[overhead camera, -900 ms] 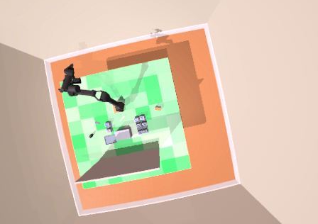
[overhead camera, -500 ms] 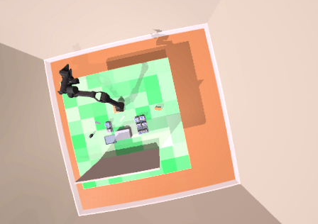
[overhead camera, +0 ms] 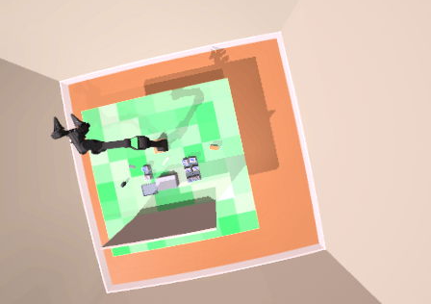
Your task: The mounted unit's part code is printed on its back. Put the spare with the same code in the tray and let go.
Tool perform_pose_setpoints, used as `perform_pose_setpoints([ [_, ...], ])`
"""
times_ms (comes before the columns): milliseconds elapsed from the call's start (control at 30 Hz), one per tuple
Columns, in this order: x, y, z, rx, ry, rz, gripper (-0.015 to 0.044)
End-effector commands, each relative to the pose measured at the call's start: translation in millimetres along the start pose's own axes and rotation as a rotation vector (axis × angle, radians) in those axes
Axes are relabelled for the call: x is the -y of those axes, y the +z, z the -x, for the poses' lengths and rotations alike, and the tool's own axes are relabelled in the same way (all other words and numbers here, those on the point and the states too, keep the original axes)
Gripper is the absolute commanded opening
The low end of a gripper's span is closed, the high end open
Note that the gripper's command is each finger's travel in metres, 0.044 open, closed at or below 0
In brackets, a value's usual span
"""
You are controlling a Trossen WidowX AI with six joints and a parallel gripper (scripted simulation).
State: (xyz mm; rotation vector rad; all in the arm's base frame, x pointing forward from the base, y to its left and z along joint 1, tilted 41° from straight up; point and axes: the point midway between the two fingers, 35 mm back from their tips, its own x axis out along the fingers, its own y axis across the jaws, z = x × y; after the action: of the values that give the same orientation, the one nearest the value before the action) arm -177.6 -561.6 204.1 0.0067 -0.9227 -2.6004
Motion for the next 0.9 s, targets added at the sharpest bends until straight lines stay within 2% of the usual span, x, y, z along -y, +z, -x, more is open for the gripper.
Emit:
perform_pose_setpoints([
  [0,-29,-16,35,-0.101,0.110,0.079,0.0440],
  [333,-77,-70,122,-0.347,0.381,0.362,0.0440],
  [600,-97,-120,251,-0.628,0.732,0.702,0.0440],
  [867,-71,-141,391,-0.903,1.113,1.024,0.0440],
])
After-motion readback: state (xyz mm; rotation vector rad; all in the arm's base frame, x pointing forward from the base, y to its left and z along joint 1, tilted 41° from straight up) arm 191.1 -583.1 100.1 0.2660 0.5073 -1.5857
